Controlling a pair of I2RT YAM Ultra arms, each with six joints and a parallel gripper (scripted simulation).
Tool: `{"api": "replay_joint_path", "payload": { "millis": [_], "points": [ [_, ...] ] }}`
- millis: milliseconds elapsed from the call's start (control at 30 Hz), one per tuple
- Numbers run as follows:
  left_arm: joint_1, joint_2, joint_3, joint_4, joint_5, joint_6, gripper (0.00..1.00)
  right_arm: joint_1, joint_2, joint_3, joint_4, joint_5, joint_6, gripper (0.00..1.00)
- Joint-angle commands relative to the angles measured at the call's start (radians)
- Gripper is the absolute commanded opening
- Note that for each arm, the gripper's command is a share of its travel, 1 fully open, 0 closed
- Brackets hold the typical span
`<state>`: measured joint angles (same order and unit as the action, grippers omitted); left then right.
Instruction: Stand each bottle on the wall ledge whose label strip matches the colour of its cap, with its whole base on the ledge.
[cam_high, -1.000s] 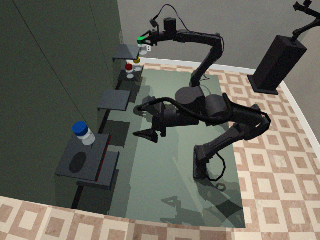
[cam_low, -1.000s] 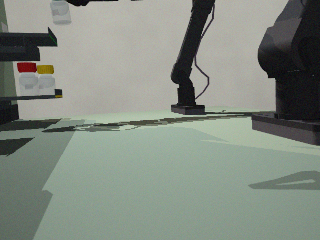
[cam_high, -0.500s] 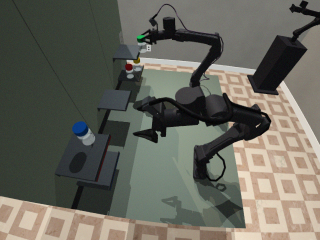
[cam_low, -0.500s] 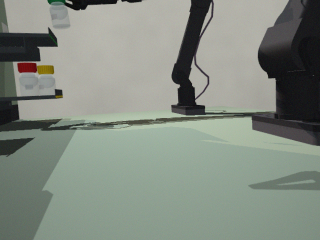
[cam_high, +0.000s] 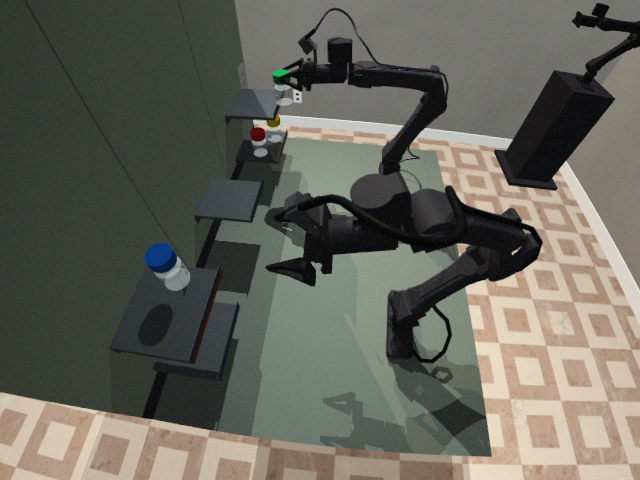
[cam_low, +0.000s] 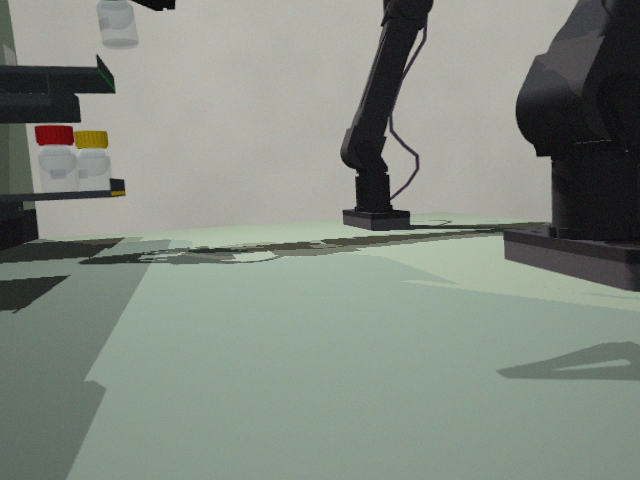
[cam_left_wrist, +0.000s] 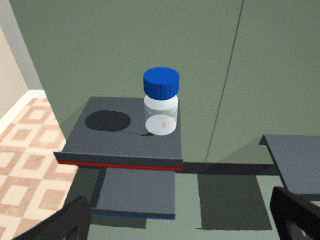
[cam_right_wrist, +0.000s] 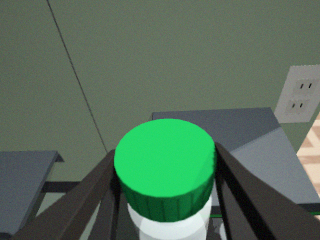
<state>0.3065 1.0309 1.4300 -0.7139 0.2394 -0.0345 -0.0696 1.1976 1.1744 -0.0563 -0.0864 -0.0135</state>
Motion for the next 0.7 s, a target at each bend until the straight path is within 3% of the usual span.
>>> {"api": "replay_joint_path", "payload": {
  "millis": [0, 400, 667],
  "points": [
    [-0.003, 0.001, 0.026, 0.003, -0.001, -0.002, 1.0, 0.014, -0.032, 0.004, 0.056, 0.044, 0.005, 0.5],
    [-0.003, 0.001, 0.026, 0.003, -0.001, -0.002, 1.0, 0.014, -0.035, -0.019, 0.057, 0.046, 0.003, 0.5],
    [-0.003, 0.001, 0.026, 0.003, -0.001, -0.002, 1.0, 0.016, -0.047, 0.061, -0.023, 0.056, 0.004, 0.5]
  ]
}}
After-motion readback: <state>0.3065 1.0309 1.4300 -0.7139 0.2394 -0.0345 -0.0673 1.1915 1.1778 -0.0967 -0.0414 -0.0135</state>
